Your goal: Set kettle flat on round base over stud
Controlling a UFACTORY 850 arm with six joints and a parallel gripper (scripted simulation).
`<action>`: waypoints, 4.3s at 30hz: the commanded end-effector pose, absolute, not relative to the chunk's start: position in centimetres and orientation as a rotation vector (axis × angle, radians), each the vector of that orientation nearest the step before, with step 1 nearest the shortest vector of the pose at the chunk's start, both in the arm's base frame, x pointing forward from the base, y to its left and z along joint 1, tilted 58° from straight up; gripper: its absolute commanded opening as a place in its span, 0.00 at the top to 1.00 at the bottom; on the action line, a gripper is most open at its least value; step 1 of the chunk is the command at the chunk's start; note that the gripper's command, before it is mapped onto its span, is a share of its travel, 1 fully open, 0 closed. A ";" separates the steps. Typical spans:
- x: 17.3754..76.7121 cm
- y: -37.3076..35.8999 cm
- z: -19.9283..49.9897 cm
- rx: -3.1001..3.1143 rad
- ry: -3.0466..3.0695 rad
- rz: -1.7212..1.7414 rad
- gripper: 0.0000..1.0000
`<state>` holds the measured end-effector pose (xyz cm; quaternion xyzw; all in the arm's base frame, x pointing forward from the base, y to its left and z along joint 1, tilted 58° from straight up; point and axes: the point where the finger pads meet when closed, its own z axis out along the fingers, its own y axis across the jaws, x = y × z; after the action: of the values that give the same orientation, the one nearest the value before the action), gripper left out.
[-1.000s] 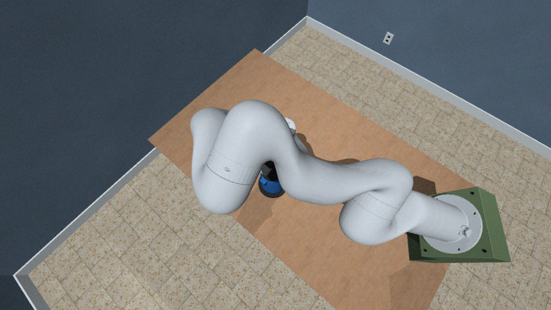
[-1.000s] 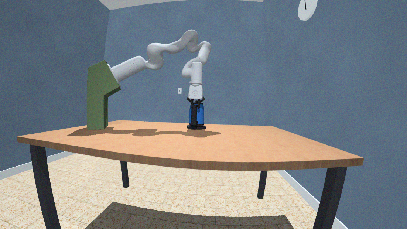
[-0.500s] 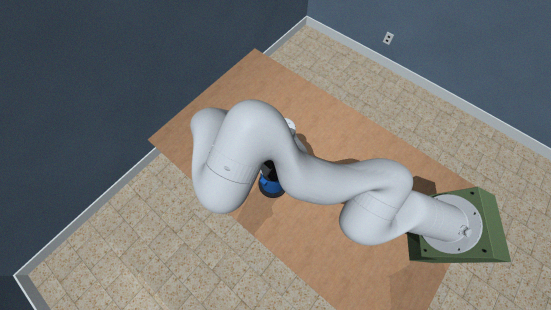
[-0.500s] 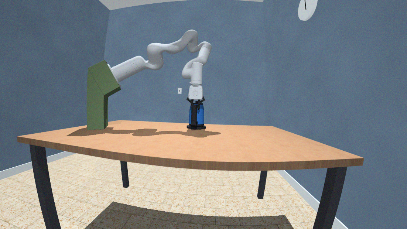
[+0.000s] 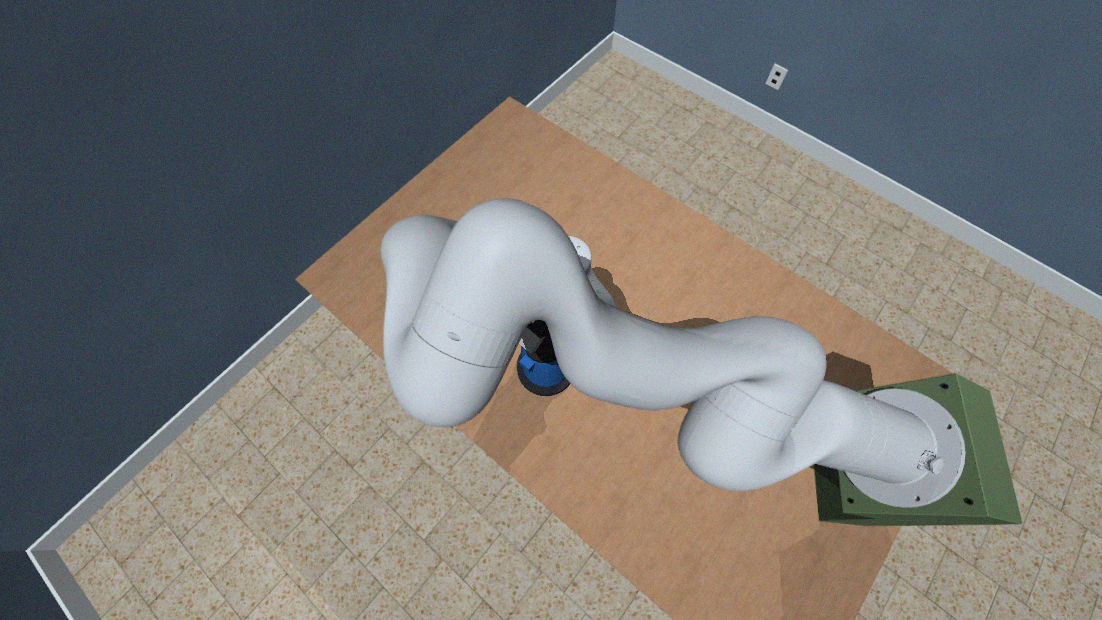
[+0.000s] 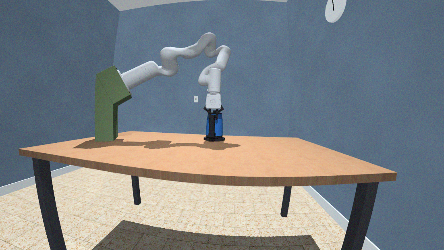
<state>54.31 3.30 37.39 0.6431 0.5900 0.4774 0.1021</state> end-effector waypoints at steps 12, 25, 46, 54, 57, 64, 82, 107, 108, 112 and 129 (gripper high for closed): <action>54.5 3.4 37.3 1.898 1.741 1.410 1.00; 54.7 3.5 37.2 1.898 1.741 1.410 1.00; 54.7 3.5 37.2 1.898 1.741 1.410 0.19; 54.7 3.5 37.2 1.898 1.741 1.410 0.19; 54.7 3.5 37.2 1.898 1.741 1.410 0.19; 54.7 3.5 37.2 1.898 1.741 1.410 0.19; 54.7 3.5 37.2 1.898 1.741 1.410 0.19; 54.4 3.3 37.4 1.898 1.741 1.410 0.19; 54.1 3.2 37.6 1.898 1.741 1.410 0.19; 52.6 2.3 38.6 1.898 1.741 1.410 0.19; 44.1 -2.7 44.7 1.898 1.741 1.410 0.19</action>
<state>46.57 -1.33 42.87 0.6432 0.5883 0.4784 0.1069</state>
